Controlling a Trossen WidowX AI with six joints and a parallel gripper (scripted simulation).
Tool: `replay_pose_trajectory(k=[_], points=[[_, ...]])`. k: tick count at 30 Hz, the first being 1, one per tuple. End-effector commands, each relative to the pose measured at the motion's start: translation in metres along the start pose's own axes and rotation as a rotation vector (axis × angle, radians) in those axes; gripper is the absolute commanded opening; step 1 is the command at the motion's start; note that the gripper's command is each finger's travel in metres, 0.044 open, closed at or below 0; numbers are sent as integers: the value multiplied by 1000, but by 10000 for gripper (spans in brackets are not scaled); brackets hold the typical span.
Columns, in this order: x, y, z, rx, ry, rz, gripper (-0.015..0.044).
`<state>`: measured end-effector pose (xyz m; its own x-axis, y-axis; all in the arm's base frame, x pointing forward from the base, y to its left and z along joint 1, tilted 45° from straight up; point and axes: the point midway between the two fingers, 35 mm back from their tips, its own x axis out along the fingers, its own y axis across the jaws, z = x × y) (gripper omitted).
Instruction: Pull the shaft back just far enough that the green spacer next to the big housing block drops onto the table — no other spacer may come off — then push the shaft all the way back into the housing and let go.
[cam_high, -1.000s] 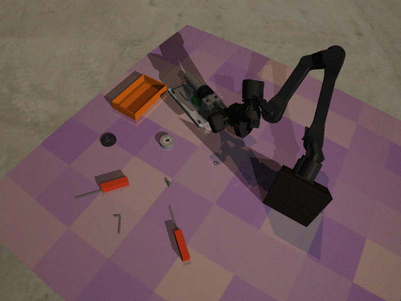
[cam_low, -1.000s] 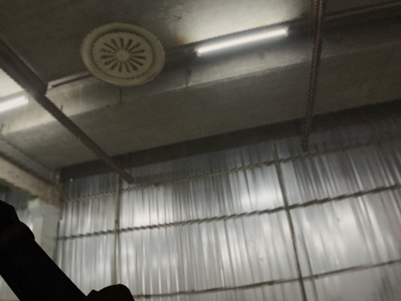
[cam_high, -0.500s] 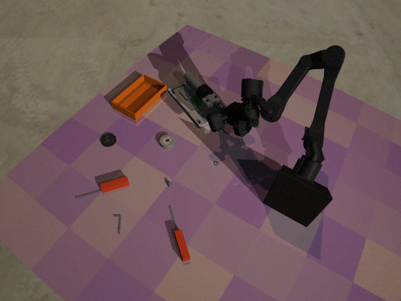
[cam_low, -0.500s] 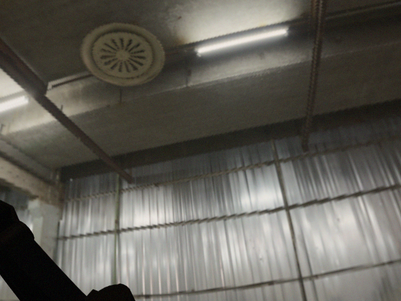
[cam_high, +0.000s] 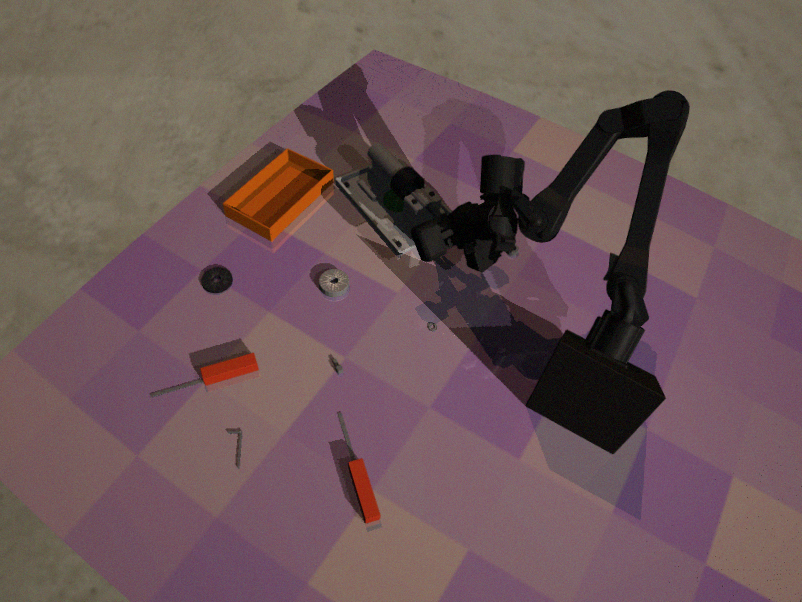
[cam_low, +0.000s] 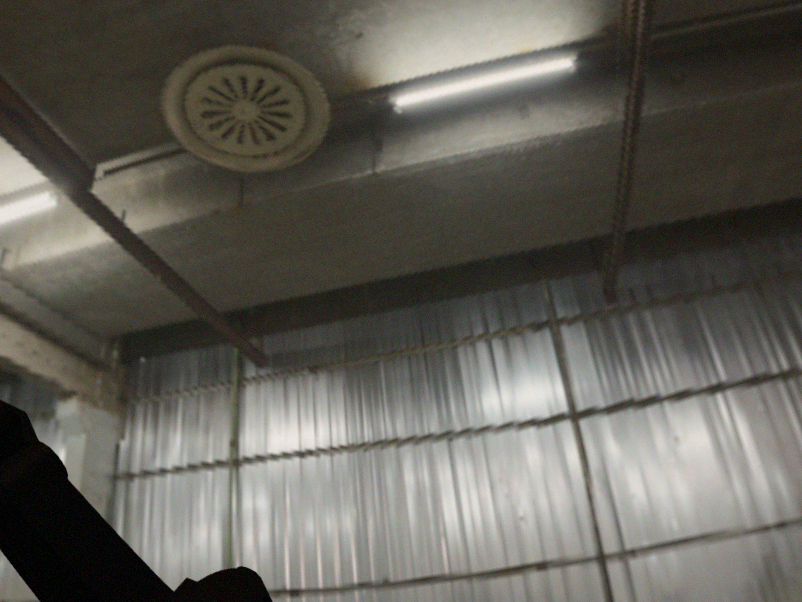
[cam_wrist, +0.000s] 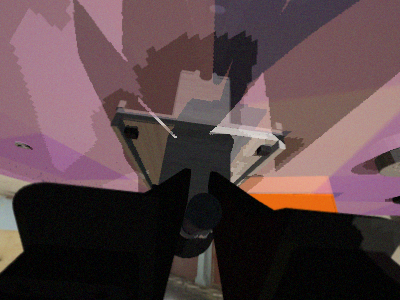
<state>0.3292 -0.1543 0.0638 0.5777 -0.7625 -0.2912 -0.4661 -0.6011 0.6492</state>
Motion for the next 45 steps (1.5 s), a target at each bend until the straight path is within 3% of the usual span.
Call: replay_pose_trajectory(k=[1,45], points=[[3,1,-6,4,9,3,0],[13,1,-17,4,10,3,0]])
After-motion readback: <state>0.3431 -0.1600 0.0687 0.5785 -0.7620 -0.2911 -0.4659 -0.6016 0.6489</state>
